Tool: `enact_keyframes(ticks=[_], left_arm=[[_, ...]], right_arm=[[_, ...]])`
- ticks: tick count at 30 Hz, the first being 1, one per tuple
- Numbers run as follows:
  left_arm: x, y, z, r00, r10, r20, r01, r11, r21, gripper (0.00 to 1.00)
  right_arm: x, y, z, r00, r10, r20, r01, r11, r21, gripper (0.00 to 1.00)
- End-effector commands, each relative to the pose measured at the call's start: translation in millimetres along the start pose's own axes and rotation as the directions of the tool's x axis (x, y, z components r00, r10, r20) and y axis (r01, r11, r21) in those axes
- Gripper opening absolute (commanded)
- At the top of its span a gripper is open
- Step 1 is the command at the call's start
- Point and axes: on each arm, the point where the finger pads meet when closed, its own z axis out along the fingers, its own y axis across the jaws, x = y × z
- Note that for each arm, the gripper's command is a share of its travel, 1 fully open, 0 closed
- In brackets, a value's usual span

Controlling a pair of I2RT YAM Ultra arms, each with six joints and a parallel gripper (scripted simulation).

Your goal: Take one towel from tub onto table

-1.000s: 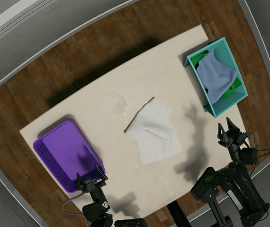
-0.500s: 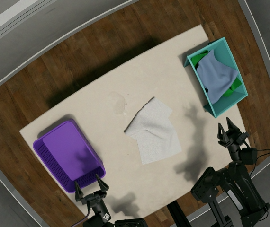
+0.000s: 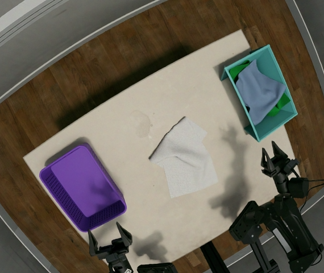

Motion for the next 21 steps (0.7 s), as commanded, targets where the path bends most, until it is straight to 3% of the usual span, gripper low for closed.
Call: enact_keyframes(ticks=[1,7,8,21], left_arm=[[-21.4,1.4,6.7,0.996,0.013,0.086,-0.014,1.000,0.015,1.00],[-22.7,-0.2,6.2,0.996,0.012,0.089,-0.014,1.000,0.019,1.00],[-17.4,-2.4,1.2,0.997,0.009,0.074,-0.011,1.000,0.027,1.00],[-17.4,-2.4,1.2,0.997,0.009,0.074,-0.011,1.000,0.027,1.00]], right_arm=[[-29.4,-5.9,-0.2,0.996,-0.044,0.075,0.044,0.999,0.005,0.46],[-29.4,-5.9,-0.2,0.996,-0.044,0.075,0.044,0.999,0.005,0.46],[-21.5,-5.7,9.3,0.999,-0.025,0.037,0.025,1.000,0.004,0.46],[-66.2,-6.9,71.3,0.998,-0.027,0.057,0.026,1.000,0.017,0.46]])
